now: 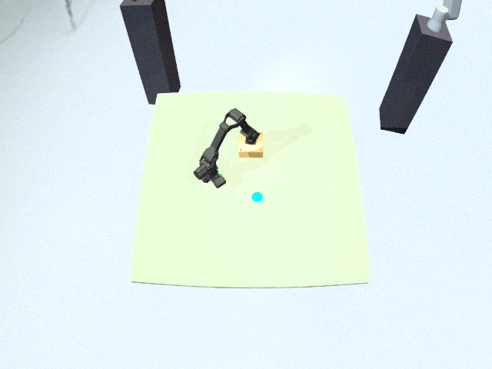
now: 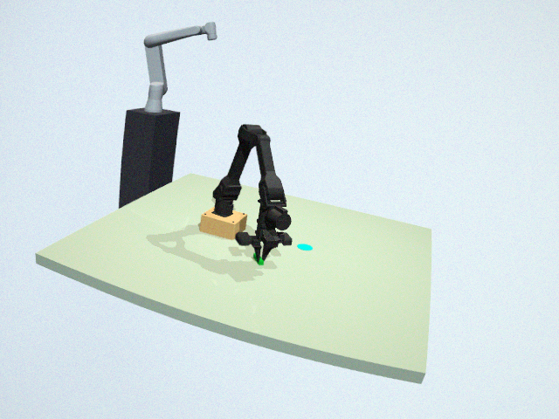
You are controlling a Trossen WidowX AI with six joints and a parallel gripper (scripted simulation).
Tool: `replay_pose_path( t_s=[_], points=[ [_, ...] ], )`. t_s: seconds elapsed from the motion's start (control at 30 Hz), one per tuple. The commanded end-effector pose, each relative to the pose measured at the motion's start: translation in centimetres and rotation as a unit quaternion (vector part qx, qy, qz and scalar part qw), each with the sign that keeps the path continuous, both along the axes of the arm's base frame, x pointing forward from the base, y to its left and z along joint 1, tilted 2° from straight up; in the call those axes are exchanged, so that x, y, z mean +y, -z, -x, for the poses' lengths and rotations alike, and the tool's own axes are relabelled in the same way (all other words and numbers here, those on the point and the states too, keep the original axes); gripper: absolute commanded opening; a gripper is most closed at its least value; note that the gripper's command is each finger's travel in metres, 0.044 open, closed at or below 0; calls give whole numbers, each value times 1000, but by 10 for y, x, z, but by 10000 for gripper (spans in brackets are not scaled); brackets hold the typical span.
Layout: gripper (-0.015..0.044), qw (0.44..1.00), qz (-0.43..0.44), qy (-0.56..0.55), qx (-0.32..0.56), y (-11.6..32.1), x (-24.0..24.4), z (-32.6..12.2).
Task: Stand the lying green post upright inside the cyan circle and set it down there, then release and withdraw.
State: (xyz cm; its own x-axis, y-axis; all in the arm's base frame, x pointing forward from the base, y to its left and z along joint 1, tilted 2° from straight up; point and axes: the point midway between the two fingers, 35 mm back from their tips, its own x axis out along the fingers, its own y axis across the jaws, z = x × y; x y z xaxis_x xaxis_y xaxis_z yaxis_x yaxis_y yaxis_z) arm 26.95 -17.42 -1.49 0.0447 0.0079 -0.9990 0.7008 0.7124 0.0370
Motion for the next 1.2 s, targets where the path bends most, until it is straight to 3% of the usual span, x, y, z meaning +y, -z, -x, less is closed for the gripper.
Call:
replay_pose_path(
  t_s=[0.0, 1.17],
  points=[
    [23, 1000, 0, 2, 1, -1, 0, 1],
    [23, 1000, 0, 2, 1, -109, -2, 4]
  ],
)
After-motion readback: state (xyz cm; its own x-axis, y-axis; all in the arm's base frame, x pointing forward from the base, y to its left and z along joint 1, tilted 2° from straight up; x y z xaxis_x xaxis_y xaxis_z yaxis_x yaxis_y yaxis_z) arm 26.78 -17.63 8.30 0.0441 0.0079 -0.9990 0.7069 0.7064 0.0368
